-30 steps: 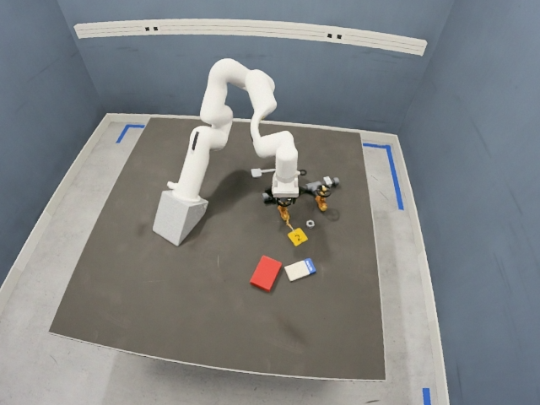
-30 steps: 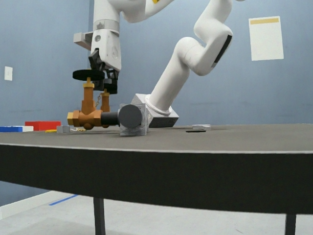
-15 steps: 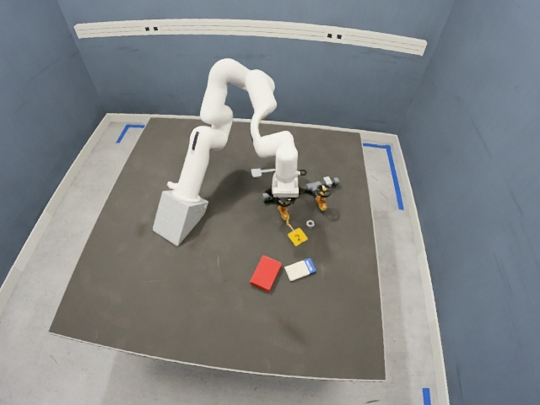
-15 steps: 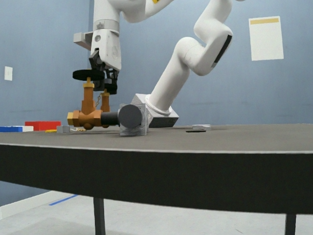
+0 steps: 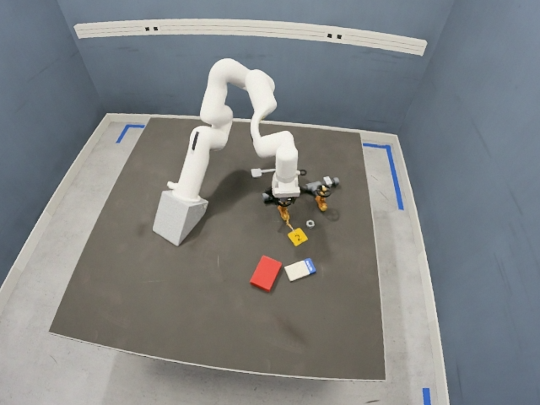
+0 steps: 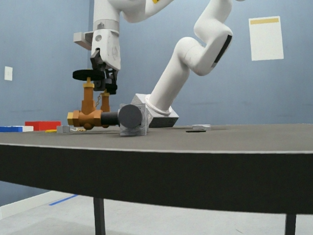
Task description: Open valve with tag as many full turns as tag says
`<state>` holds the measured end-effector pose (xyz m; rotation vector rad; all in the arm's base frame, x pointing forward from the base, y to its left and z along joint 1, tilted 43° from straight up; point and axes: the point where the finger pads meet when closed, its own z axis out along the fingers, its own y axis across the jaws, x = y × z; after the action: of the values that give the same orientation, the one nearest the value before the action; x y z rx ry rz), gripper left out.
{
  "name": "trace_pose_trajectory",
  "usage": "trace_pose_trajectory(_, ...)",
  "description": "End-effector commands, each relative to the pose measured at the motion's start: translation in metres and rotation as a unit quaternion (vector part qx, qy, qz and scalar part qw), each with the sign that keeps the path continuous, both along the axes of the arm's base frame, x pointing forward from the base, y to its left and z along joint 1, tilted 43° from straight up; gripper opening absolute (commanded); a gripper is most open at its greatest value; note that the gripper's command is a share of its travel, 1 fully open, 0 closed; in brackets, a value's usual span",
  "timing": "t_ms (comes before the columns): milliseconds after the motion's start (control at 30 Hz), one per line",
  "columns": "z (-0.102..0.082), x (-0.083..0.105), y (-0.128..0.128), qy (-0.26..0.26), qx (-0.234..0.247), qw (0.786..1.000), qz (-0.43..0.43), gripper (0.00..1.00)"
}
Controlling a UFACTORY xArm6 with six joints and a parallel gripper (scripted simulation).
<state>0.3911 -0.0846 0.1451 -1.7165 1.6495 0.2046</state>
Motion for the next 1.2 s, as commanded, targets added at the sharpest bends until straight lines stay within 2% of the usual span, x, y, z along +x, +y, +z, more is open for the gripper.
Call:
trace_pose_trajectory(0,0.0007,0.0007,-0.001,-0.061,-0.038,0.995,0.072,0.0)
trace_pose_trajectory(167,0.0007,0.0007,-0.001,-0.134,-0.084,0.974,0.161,0.0)
trace_pose_trajectory(333,0.0007,0.0007,-0.001,-0.197,-0.123,0.943,0.238,0.0)
trace_pose_trajectory(467,0.0007,0.0007,-0.001,-0.211,-0.131,0.935,0.254,0.0)
trace_pose_trajectory(700,0.0007,0.0007,-0.001,-0.212,-0.131,0.935,0.254,0.0)
trace_pose_trajectory(733,0.0007,0.0007,-0.001,-0.212,-0.131,0.935,0.254,1.0)
trace_pose_trajectory(1167,0.0007,0.0007,-0.001,-0.212,-0.131,0.935,0.254,1.0)
